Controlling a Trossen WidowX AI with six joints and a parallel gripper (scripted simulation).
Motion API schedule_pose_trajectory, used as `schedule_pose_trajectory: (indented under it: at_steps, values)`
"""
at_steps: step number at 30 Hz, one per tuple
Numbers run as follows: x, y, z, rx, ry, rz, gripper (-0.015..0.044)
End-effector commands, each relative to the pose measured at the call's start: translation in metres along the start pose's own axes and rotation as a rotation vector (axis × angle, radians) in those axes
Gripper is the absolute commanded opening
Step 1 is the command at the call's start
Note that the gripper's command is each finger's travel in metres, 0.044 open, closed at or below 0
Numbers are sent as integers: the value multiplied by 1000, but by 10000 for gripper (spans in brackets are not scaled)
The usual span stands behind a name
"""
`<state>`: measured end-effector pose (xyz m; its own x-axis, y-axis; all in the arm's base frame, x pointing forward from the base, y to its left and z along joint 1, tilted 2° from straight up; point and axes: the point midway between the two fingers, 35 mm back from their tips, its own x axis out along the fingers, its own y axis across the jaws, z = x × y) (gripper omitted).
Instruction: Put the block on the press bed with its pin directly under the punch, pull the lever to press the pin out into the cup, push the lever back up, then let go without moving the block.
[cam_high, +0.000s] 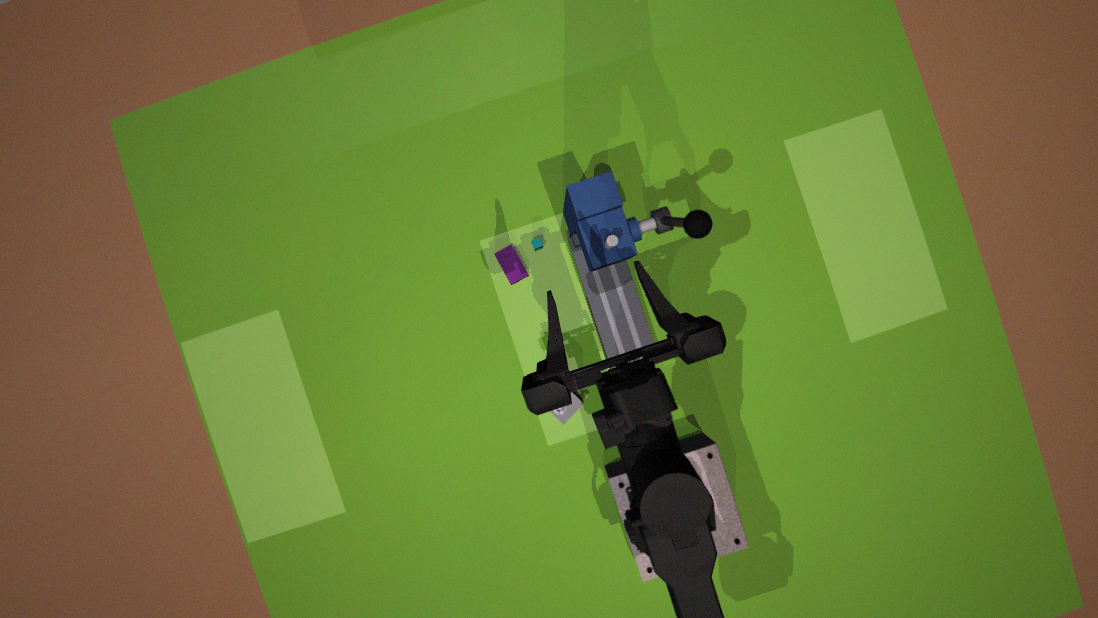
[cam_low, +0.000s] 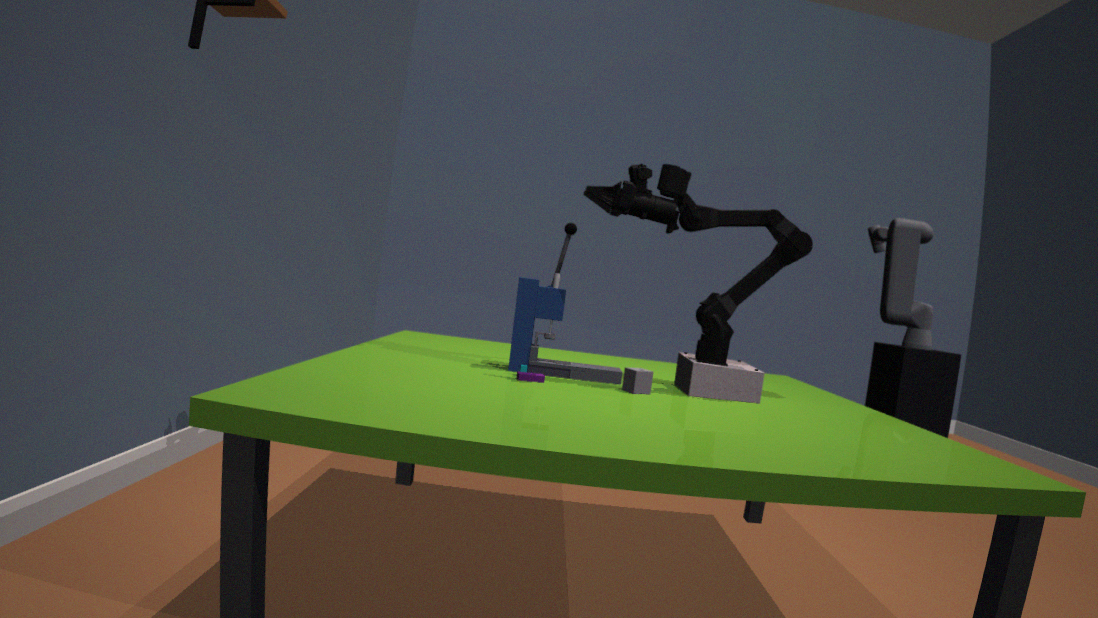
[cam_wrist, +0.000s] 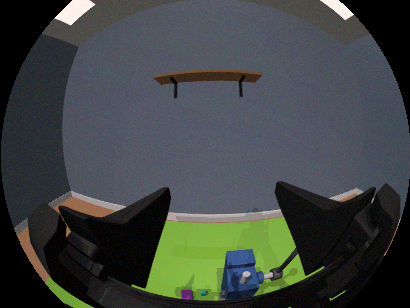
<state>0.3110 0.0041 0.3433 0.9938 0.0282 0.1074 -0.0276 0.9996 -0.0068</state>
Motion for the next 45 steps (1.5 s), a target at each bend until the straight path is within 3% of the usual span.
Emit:
schedule_pose_trajectory:
  at_steps: [1,7,12,17,24,28,45]
  values:
    - [1,1,-3,10,11,3,426]
    - [10,30,-85,326,377,32,440]
    - [-9,57,-161,586,746,-55,440]
    - [-52,79,-223,776,1105,-273,440]
    - [-125,89,-269,866,1447,-713,440]
    - [-155,87,-276,854,1522,-896,440]
    - [-160,86,-288,854,1523,-898,440]
